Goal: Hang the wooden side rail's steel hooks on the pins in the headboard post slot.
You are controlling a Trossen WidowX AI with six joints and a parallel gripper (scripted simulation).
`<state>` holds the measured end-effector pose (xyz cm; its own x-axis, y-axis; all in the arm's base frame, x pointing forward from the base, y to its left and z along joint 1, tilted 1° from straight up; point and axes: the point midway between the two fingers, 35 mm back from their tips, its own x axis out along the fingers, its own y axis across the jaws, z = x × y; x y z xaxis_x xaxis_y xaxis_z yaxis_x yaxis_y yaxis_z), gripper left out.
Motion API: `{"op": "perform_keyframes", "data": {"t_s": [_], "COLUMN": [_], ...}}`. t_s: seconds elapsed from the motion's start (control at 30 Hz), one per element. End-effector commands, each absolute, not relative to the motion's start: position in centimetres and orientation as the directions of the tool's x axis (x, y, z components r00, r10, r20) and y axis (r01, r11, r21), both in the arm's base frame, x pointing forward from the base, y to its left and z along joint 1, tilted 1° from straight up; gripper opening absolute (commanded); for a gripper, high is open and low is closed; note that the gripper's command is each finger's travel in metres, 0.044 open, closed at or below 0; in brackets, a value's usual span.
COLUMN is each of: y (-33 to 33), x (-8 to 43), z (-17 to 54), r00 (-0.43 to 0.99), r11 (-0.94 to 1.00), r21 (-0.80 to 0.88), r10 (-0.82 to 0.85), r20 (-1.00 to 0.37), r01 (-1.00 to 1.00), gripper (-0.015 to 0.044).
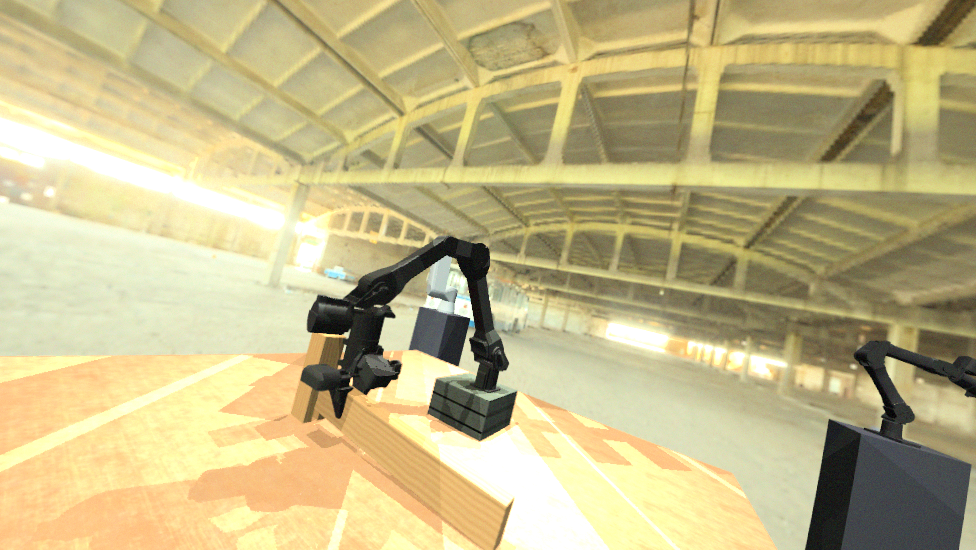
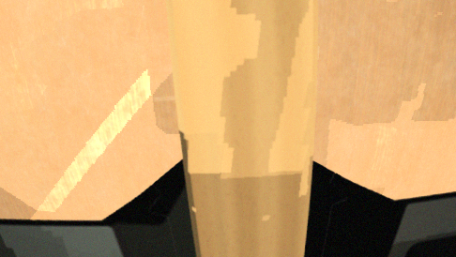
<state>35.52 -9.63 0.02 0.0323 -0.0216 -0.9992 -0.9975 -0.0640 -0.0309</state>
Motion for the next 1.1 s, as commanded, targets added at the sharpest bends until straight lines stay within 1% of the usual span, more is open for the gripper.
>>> {"op": "perform_keyframes", "data": {"t_s": [0.0,1.07], "y": [-9.78,-10.14], "x": [35.76,35.72], "z": [0.40,0.37], "r00": [0.042,0.042], "r11": [-0.068,-0.068], "r21": [-0.040,-0.040], "r10": [-0.026,-0.026], "r20": [-0.999,-0.999], "r01": [-0.997,-0.997], "gripper": [0.0000,0.0000]}}
